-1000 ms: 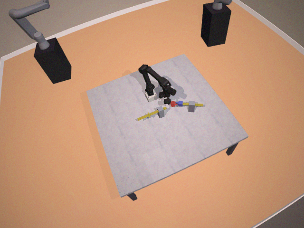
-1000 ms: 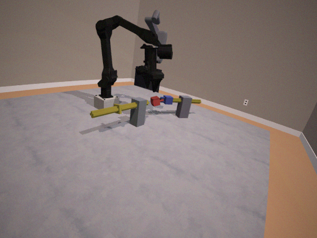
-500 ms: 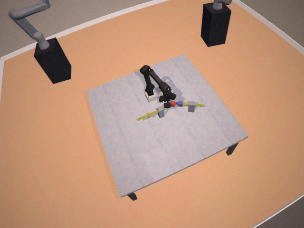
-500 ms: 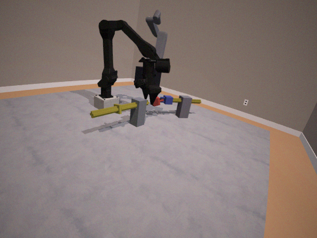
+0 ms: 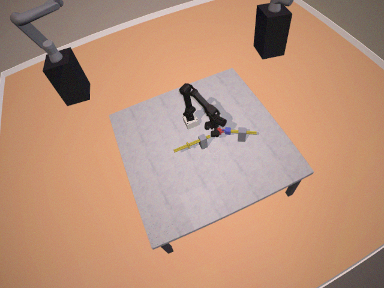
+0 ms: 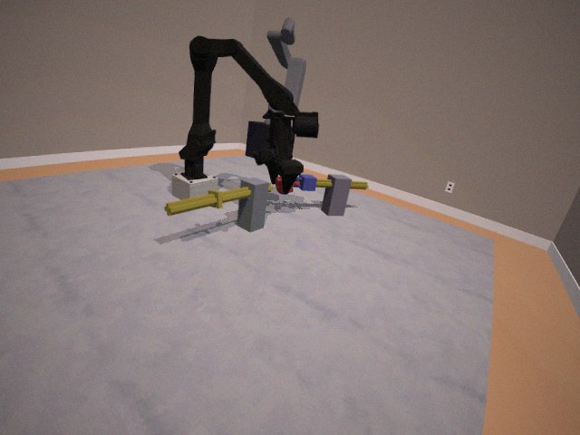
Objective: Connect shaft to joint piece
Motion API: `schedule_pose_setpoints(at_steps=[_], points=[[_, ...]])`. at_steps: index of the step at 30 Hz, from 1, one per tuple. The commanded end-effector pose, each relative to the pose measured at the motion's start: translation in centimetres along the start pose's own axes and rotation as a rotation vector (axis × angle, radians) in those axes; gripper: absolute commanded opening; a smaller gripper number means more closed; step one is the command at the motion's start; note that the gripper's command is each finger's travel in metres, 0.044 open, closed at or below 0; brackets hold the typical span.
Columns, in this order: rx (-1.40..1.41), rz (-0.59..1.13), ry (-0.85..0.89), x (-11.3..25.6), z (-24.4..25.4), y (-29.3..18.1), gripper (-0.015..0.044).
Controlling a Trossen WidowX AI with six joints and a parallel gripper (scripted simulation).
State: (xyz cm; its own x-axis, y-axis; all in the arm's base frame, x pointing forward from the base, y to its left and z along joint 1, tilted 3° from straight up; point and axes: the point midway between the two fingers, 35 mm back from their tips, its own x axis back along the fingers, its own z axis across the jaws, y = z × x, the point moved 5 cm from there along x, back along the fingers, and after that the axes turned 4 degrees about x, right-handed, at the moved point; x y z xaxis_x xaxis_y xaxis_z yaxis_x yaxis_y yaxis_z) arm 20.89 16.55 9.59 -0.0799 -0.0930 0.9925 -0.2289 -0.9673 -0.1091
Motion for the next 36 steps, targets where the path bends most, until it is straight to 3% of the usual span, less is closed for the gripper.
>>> schedule_pose_setpoints(at_steps=[1,19,29,36], points=[[-0.007,0.000,0.004,-0.4,0.2,-0.3,0.0440],[-0.007,0.000,0.004,-3.0,0.2,-0.3,0.0440],[-0.007,0.000,0.004,-3.0,0.2,-0.3,0.0182],[-0.007,0.000,0.004,-3.0,0.2,-0.3,0.0182]])
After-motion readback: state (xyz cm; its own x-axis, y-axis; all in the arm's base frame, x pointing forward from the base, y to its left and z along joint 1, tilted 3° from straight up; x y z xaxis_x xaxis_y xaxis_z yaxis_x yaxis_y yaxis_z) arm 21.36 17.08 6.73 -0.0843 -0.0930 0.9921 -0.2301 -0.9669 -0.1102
